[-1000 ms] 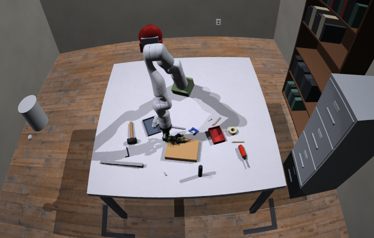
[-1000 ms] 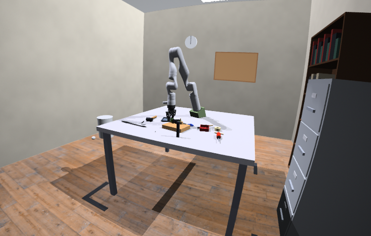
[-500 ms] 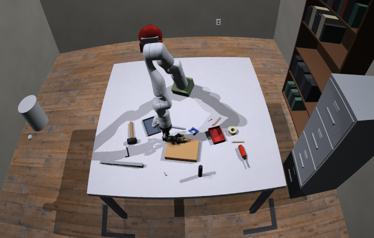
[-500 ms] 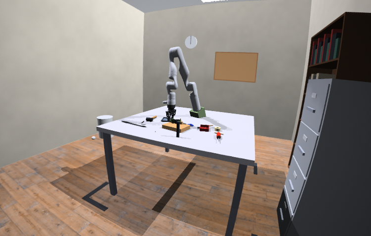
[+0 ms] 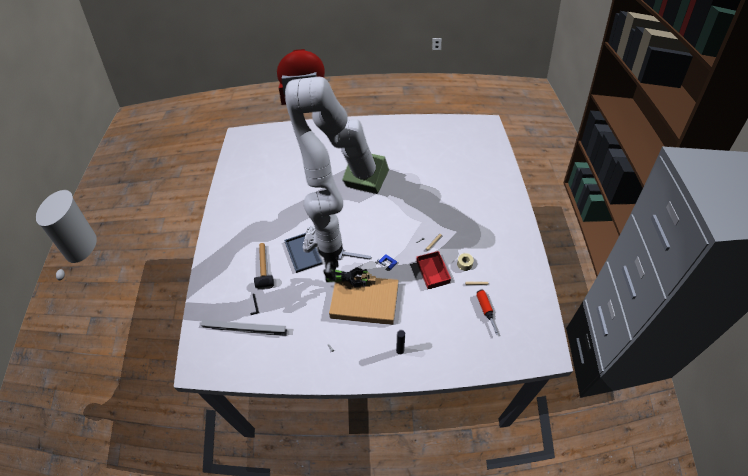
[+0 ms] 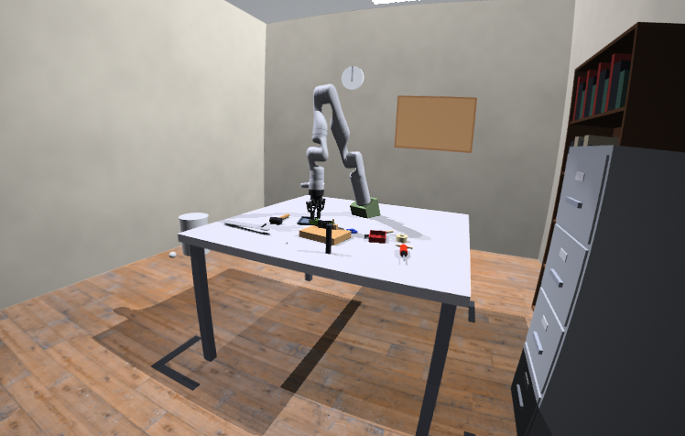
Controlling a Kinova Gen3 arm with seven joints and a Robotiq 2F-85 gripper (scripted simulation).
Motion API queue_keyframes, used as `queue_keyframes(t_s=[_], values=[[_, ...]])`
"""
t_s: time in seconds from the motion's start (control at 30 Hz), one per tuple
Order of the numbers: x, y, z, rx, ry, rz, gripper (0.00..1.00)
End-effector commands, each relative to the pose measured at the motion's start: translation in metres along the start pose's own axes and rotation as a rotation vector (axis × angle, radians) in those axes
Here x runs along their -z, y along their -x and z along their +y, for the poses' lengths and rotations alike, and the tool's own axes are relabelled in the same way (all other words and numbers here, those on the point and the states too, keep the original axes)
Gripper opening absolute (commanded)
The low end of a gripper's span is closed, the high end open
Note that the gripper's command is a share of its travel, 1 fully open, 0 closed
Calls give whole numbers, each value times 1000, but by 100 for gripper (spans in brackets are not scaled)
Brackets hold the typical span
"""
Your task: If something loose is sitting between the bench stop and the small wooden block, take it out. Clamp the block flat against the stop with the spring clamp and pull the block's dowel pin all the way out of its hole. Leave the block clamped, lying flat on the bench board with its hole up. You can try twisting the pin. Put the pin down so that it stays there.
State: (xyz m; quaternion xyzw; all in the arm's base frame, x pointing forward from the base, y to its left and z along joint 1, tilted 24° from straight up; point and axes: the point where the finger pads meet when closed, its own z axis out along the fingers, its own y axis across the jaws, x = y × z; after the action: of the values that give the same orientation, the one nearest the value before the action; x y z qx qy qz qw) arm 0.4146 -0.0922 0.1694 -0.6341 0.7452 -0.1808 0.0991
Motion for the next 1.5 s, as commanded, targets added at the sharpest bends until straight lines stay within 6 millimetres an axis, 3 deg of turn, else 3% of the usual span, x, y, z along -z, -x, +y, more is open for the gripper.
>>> queue_keyframes(t_s=[0.0, 0.63, 1.47], values=[[8, 0, 0, 0, 0, 0, 54], [47, 0, 0, 0, 0, 0, 54], [59, 0, 0, 0, 0, 0, 54]])
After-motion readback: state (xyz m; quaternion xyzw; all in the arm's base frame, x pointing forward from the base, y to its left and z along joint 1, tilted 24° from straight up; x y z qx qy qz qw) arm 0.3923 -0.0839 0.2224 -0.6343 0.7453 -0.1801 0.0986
